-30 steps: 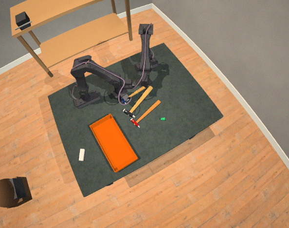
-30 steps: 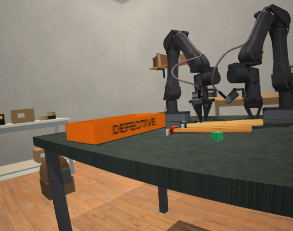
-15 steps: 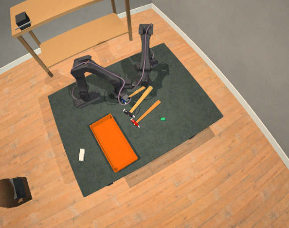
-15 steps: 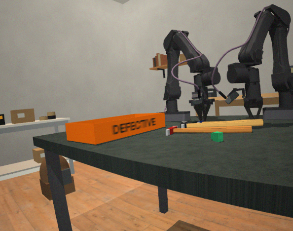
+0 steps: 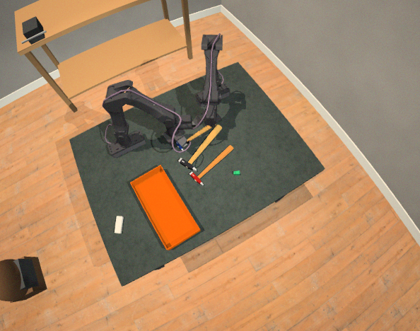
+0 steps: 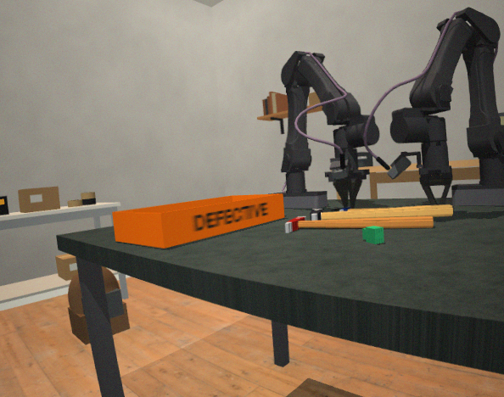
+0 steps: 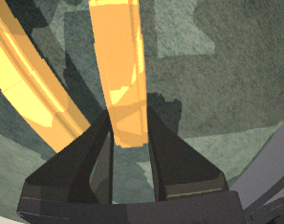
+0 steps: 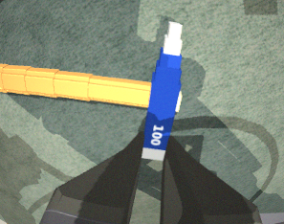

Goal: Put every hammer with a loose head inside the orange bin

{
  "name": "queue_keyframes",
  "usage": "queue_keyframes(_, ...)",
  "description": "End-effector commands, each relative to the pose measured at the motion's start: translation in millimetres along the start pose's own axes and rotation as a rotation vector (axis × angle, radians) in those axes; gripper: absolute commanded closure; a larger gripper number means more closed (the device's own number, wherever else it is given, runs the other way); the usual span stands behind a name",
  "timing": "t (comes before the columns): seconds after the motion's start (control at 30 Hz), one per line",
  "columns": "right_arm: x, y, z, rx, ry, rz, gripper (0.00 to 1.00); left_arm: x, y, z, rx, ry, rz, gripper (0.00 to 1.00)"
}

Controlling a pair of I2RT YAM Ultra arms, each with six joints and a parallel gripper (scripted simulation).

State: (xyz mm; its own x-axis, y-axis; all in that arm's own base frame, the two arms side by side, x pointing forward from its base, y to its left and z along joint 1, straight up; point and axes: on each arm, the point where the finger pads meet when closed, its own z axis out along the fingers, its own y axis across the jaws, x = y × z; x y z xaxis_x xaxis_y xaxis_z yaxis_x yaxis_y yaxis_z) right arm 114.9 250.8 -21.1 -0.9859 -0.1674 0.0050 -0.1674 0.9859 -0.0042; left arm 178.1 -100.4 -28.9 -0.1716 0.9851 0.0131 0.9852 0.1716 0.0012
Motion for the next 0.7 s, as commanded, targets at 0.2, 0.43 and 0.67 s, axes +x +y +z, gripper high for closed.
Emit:
queue_keyframes(0.2,9,-35,3,0.121,0.028,0.008,0.93,23,-11,3,0.031,0.079,-0.012,0.83)
queue_keyframes(0.43,6,-37,0,0.090,0.016,0.005,0.93,29,-14,4,0.039,0.104,-0.014,0.83)
queue_keyframes(0.67,-2,-37,-1,-0.006,-0.017,0.000,0.93,31,-15,5,0.044,0.114,-0.015,0.83)
